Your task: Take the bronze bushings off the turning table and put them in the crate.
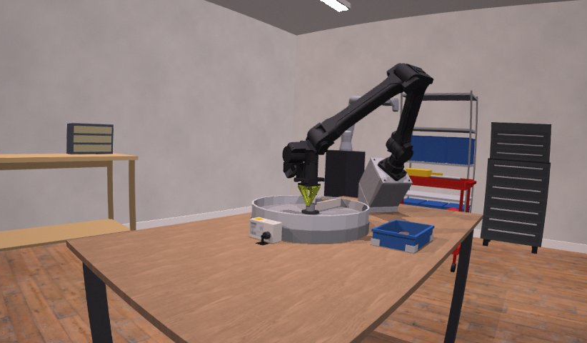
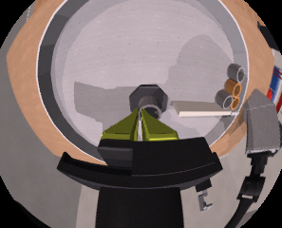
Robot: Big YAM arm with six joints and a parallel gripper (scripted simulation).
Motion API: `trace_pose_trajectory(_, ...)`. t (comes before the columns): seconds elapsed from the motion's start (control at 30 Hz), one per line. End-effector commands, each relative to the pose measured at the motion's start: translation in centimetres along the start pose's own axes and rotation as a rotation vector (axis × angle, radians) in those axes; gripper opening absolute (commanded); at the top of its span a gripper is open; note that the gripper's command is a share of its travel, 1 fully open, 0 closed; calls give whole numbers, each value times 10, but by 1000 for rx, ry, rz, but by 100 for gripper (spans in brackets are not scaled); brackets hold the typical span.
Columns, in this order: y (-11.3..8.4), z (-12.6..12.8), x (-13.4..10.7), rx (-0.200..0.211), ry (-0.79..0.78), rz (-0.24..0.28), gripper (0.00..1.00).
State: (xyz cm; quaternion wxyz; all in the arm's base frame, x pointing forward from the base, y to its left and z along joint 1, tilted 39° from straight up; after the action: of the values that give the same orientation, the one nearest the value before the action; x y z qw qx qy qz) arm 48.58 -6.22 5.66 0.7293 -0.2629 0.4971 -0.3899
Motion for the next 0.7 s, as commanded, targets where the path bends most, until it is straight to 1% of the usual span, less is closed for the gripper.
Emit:
trace_pose_trajectory(0.0,-8,22,1,36,-25,-19,0)
trace_pose_trajectory(0.03,-8,22,1,36,-25,-19,13)
trace_pose_trajectory(0.67,-8,21,1,35,-24,-18,13)
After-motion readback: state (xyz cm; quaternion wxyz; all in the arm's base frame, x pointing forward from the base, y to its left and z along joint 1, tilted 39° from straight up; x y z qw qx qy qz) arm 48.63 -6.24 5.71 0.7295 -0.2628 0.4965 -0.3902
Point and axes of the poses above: the point where the finger pads meet when closed, its own y axis out along the fingers, its own z axis across the jaws, x = y × z, the point moved 4 cm from there along -y, back along the fingers, and after that the axes turned 1 degree about -y, right-handed, at the moved point
